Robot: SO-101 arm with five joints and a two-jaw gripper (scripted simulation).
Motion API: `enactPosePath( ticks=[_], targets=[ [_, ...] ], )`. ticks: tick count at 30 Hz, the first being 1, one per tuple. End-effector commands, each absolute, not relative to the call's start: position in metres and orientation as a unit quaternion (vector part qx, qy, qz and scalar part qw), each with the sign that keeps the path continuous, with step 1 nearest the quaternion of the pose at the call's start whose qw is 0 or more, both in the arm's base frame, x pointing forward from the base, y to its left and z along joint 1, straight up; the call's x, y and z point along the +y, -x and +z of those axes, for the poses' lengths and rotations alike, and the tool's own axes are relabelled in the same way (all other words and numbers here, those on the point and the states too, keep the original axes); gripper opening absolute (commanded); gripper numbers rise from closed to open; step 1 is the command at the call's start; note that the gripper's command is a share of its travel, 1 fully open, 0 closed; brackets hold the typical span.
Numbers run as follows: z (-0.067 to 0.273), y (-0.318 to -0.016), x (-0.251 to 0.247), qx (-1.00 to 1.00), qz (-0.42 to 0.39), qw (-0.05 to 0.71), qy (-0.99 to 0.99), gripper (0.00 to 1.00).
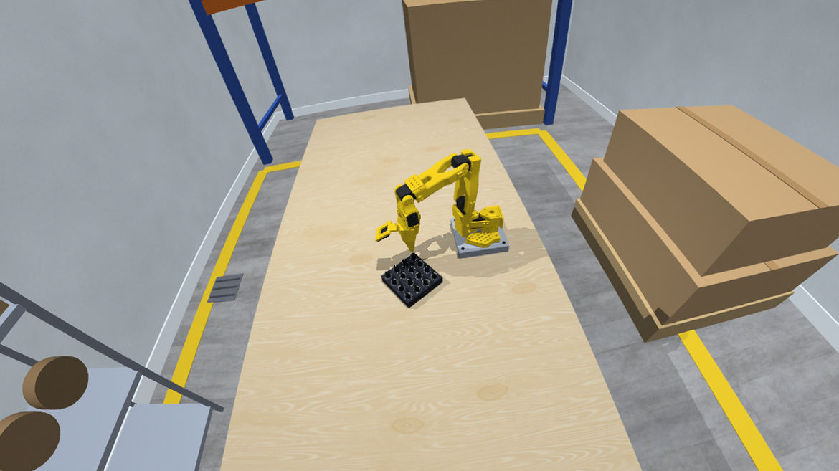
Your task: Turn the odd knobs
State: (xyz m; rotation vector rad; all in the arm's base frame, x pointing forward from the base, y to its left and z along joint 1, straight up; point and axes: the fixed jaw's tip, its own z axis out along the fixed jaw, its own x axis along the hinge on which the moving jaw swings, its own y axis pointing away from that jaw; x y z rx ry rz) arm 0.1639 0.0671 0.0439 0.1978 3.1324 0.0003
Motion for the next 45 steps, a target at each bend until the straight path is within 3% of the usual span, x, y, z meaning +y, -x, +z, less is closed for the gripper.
enactPosePath(
  ticks=[1, 45],
  targets=[
    [0.0446, -0.1616, 0.0646, 0.997, 0.000, 0.000, -0.077, 0.10],
    [0.0446, -0.1672, 0.0664, 0.997, 0.000, 0.000, -0.080, 0.10]
  ],
)
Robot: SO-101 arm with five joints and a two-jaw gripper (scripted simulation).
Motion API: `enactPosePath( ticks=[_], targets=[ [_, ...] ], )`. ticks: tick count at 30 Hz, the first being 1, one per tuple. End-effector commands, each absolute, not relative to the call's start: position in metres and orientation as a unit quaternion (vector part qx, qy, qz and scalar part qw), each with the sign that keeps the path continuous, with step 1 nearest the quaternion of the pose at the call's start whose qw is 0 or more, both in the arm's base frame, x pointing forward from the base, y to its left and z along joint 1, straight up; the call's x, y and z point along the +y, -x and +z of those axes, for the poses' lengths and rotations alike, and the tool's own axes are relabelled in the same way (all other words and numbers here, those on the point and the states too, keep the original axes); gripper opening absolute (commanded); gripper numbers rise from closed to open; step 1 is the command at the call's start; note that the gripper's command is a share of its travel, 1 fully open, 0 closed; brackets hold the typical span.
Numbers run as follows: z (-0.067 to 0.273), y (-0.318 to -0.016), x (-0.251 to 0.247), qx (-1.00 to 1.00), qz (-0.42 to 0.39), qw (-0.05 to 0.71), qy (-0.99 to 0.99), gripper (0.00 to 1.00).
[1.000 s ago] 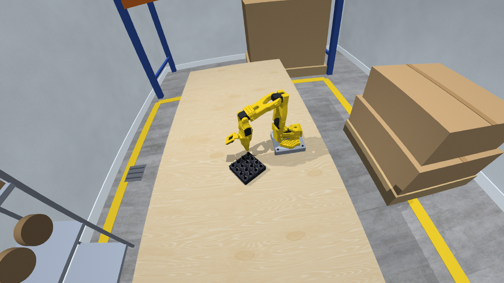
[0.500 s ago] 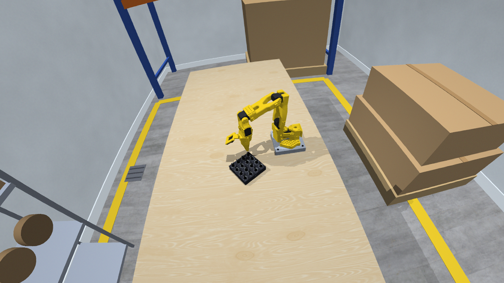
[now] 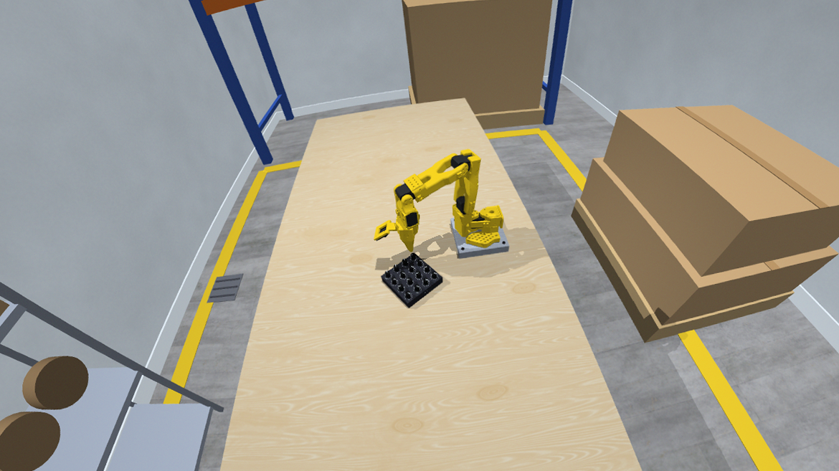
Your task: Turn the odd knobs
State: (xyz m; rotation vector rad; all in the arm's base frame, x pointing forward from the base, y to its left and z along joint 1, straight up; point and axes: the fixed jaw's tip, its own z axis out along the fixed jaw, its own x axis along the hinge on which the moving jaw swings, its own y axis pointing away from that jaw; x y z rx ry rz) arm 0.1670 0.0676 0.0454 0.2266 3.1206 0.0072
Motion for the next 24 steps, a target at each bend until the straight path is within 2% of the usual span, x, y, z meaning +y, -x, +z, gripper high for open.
enactPosePath(
  ticks=[1, 24],
  targets=[
    [0.045, -0.167, 0.066, 0.997, 0.000, 0.000, -0.080, 0.10],
    [0.031, -0.167, 0.066, 0.997, 0.000, 0.000, -0.080, 0.10]
  ],
)
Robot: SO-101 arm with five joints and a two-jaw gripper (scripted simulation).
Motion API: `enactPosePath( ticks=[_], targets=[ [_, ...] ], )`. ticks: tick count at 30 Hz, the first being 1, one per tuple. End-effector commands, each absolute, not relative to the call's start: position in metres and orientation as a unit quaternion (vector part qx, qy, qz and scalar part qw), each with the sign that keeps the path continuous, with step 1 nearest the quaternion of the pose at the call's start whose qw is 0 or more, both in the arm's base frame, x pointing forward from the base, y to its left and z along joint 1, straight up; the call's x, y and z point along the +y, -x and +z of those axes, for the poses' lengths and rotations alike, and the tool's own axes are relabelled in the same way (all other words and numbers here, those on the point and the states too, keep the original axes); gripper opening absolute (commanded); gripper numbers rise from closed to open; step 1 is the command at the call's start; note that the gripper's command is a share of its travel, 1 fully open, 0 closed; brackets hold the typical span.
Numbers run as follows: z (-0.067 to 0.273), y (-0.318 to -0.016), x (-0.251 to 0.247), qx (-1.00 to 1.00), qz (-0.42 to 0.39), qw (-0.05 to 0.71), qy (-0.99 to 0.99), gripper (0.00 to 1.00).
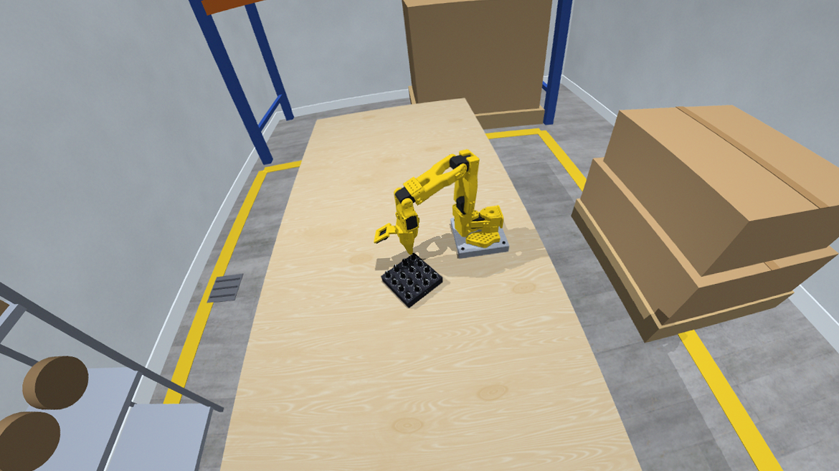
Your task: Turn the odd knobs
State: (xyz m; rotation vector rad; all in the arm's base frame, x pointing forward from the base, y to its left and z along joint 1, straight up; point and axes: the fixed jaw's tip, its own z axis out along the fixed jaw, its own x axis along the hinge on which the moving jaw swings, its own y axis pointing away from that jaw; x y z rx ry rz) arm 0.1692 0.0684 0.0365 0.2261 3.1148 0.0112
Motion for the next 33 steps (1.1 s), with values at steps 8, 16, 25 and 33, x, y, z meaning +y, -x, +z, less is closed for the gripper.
enactPosePath(
  ticks=[8, 16, 25, 33],
  targets=[
    [0.0296, -0.1672, 0.0664, 0.997, 0.000, 0.000, -0.080, 0.10],
    [0.0296, -0.1672, 0.0664, 0.997, 0.000, 0.000, -0.080, 0.10],
    [0.0296, -0.1672, 0.0664, 0.997, 0.000, 0.000, -0.080, 0.10],
    [0.0272, -0.1657, 0.0653, 0.997, 0.000, 0.000, -0.080, 0.10]
  ],
)
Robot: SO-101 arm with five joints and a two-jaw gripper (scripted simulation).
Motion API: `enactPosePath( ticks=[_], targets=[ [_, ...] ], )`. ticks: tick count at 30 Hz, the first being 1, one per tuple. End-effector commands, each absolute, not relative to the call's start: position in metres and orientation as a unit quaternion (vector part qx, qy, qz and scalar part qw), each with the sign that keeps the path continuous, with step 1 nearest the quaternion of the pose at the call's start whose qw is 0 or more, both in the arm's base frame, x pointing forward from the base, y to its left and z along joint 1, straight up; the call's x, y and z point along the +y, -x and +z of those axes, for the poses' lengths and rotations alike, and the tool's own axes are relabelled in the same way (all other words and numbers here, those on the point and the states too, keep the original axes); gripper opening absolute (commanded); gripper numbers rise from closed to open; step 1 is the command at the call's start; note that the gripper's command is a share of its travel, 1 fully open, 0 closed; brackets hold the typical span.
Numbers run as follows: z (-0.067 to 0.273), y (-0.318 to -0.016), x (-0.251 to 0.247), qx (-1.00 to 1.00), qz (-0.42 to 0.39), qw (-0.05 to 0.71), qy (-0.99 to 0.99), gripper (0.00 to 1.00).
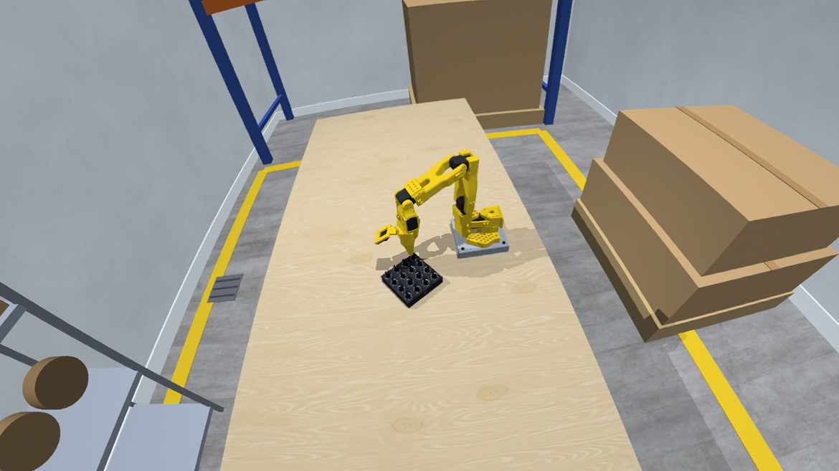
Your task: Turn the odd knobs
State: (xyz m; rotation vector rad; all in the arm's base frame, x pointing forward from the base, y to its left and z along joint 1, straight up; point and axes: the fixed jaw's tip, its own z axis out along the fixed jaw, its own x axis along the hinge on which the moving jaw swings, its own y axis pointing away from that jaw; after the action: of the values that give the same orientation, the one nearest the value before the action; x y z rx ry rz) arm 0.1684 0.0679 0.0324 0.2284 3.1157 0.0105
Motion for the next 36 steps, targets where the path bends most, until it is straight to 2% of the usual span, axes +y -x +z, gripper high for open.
enactPosePath(
  ticks=[1, 36],
  targets=[
    [0.0265, -0.1653, 0.0650, 0.997, 0.000, 0.000, -0.080, 0.10],
    [0.0257, -0.1644, 0.0641, 0.997, 0.000, 0.000, -0.080, 0.10]
  ],
)
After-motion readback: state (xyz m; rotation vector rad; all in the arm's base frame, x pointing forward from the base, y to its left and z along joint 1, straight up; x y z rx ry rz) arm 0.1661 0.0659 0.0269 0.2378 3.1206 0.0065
